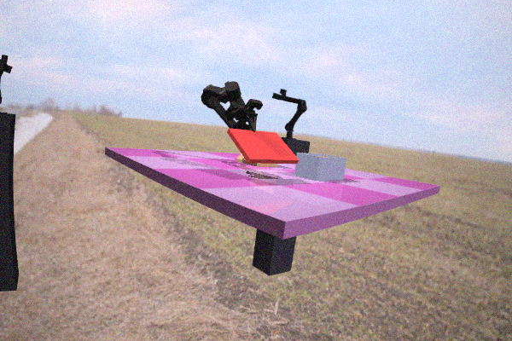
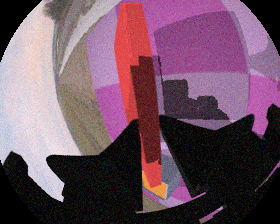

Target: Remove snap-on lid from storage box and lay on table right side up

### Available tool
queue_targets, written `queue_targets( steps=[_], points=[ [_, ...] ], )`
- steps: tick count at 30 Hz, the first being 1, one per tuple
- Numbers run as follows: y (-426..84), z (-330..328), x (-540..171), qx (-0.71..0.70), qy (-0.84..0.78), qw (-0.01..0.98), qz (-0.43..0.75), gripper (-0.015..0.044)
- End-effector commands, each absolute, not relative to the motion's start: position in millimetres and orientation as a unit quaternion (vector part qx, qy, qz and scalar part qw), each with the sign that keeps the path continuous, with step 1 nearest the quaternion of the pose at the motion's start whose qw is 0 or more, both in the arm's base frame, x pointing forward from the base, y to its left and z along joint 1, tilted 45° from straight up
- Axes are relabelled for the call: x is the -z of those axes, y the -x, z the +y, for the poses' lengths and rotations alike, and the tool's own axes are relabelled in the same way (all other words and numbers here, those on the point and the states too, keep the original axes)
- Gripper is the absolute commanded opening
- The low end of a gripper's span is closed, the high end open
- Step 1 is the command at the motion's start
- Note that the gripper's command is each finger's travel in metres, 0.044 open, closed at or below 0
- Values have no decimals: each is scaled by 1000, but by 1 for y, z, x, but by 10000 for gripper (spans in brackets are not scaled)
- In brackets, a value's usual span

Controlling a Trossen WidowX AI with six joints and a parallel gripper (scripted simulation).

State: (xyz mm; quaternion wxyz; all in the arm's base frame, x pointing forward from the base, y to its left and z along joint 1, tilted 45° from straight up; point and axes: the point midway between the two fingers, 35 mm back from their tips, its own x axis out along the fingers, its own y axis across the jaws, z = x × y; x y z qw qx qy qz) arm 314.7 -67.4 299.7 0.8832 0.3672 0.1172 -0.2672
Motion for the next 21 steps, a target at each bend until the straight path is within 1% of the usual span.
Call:
queue_targets(
  steps=[1,21],
  points=[
    [-315,-67,-300,258,-368,886,115,0],
    [-317,-78,-289,258,-368,886,114,0]
  ],
)
